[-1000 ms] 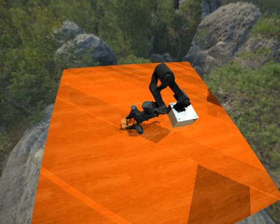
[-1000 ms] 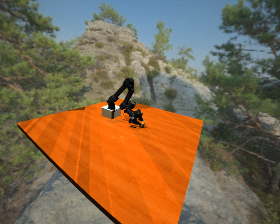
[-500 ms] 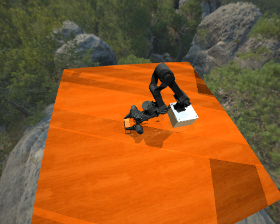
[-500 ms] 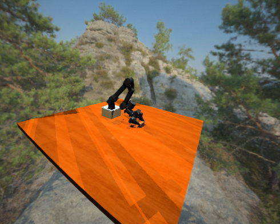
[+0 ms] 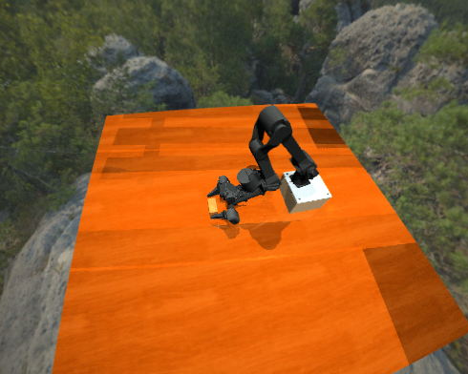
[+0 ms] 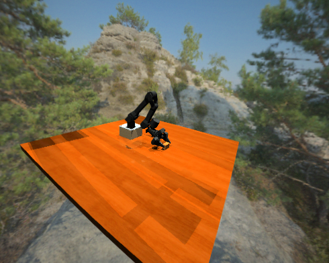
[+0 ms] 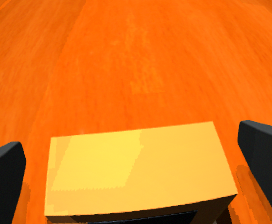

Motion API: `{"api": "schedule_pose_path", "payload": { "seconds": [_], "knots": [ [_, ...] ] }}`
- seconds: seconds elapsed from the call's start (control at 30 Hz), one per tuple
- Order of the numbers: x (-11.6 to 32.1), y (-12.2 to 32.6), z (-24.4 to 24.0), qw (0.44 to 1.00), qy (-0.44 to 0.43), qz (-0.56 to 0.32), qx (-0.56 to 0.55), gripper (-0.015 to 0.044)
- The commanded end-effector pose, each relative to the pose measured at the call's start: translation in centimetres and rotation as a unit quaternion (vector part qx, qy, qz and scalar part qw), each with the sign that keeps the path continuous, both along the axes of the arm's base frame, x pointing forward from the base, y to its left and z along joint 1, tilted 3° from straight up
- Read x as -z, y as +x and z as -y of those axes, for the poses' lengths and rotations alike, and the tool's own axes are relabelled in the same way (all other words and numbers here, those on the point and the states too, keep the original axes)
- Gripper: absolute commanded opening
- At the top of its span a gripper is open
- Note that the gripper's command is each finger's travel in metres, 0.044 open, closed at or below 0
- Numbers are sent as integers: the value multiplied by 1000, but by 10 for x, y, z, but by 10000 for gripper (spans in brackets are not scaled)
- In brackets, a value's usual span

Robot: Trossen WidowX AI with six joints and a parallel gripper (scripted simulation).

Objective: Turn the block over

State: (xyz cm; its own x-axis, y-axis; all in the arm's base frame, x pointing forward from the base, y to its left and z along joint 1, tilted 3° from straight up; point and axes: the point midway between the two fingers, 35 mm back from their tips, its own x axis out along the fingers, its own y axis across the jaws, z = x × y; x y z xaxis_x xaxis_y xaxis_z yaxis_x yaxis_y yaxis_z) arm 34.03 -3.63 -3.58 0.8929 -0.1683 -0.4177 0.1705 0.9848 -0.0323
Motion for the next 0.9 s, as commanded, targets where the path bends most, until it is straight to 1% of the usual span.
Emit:
{"api": "schedule_pose_path", "payload": {
  "seconds": [0.0, 0.57, 0.73, 0.87],
  "knots": [
    [0, 0, 1, 1000, -3, 0, 2, 440],
    [0, 0, 1, 1000, -3, -2, 2, 440],
    [-3, 12, 0, 998, 8, -65, 2, 440],
    [-16, 14, -1, 992, 19, -125, 4, 440]
  ]
}}
